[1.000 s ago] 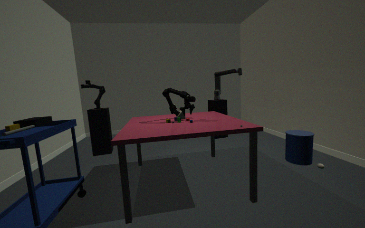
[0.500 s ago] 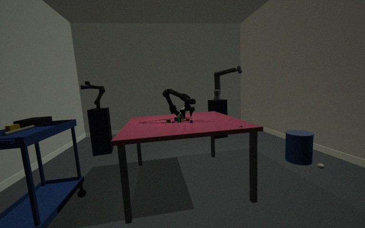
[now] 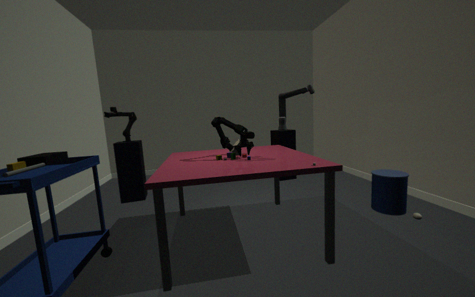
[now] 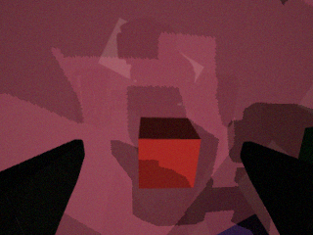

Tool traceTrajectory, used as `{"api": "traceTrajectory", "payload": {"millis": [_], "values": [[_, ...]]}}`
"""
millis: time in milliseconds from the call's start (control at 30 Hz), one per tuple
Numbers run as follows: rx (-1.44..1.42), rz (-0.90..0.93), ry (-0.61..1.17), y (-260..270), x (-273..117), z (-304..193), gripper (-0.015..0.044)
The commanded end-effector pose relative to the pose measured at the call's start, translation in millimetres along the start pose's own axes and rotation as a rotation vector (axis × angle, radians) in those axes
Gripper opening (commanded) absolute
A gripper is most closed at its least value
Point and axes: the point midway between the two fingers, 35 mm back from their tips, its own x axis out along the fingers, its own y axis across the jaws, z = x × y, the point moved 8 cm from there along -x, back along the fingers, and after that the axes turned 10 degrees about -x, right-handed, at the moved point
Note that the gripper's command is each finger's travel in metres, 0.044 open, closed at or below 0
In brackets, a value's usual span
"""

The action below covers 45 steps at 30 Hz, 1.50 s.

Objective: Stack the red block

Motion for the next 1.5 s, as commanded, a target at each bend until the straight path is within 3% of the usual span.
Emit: {"api": "traceTrajectory", "payload": {"millis": [0,600,1033,1233,1300,1467], "values": [[-0.009,-0.005,0.007,0.8,8.9,-2.1,0.044],[-0.009,-0.005,0.007,0.8,9.2,-2.3,0.044],[-0.009,-0.005,0.007,0.8,9.2,-2.3,0.0099],[-0.009,-0.005,0.007,0.8,9.2,-2.3,0.0059],[-0.009,-0.005,0.007,0.8,6.3,-2.1,0.0006],[-0.009,-0.004,0.006,1.2,-15.3,-1.3,0.0]]}}
